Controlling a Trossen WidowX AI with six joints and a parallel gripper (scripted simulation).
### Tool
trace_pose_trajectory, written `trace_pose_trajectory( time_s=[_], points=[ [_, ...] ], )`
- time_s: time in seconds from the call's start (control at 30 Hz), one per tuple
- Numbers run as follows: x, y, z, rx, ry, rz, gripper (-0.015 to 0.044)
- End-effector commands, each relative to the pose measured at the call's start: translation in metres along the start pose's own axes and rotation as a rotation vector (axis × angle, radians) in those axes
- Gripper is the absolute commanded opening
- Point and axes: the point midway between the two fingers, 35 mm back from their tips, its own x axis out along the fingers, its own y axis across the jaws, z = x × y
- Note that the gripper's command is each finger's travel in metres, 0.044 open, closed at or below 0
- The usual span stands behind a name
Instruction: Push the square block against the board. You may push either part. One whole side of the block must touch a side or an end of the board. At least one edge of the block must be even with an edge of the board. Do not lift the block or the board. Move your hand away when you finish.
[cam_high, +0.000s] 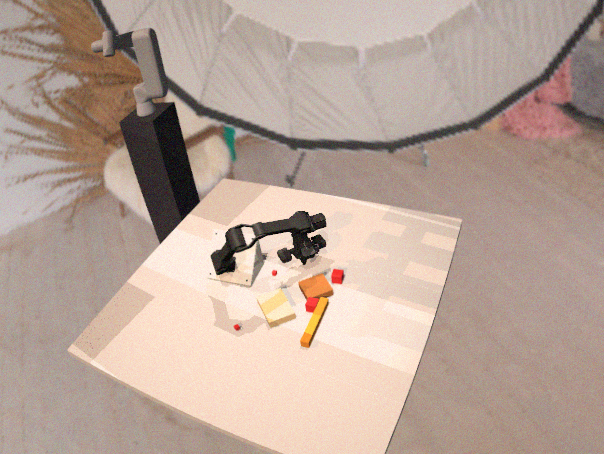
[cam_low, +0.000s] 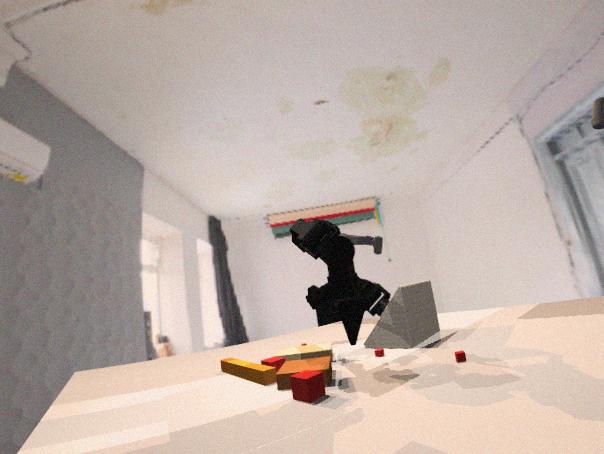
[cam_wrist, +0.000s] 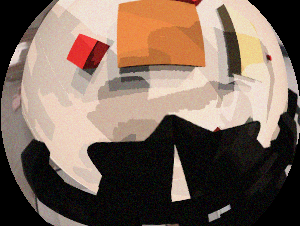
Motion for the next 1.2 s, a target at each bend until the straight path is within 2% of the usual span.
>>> trace_pose_trajectory(
  time_s=[0.0, 0.6, 1.17],
  points=[
    [-0.005, -0.013, 0.017, -0.075, 0.009, 0.007, 0.0],
    [-0.01, -0.111, 0.091, -0.694, 0.014, 0.031, 0.0],
    [-0.005, -0.216, 0.116, -1.277, 0.002, 0.012, 0.0]
  ],
)
